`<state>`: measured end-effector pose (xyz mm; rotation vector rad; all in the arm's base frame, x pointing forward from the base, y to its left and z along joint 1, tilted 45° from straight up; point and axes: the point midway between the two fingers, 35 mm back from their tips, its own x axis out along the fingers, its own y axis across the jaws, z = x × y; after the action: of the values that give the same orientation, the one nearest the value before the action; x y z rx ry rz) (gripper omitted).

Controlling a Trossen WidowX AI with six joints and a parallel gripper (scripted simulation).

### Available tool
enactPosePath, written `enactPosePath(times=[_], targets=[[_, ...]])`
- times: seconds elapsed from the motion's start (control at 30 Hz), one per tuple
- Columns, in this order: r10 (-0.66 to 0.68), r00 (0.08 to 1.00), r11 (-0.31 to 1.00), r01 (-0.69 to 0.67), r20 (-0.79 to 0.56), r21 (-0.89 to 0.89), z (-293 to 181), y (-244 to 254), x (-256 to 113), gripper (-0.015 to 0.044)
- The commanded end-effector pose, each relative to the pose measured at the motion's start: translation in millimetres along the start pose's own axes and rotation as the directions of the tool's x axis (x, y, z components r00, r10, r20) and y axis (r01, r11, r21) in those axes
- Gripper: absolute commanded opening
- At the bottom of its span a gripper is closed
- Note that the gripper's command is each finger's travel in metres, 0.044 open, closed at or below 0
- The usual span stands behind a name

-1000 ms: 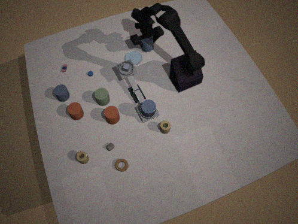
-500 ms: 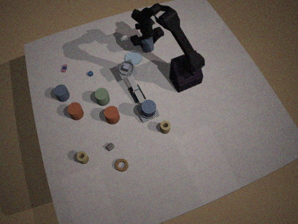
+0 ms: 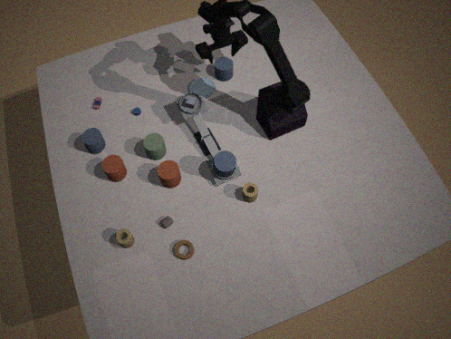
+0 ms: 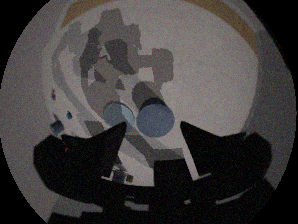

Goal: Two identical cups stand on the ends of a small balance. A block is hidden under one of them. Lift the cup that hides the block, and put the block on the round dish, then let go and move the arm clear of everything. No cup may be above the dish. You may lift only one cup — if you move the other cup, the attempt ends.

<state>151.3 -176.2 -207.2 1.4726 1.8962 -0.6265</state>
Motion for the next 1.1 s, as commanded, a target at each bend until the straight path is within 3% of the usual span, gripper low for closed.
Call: enactPosePath(times=[0.0,0.13,0.53,1.07], targets=[[-0.025,1.0,0.999,0.026,0.01,-0.031,-1,3,-4,0.0361],[-0.058,0.997,0.99,0.063,0.05,-0.124,-3,15,-14,0.026],[-0.044,0.998,0.871,0.064,0.052,-0.486,-16,47,-25,0.026],[-0.028,0.999,0.511,0.055,0.047,-0.858,-43,93,-38,0.026]])
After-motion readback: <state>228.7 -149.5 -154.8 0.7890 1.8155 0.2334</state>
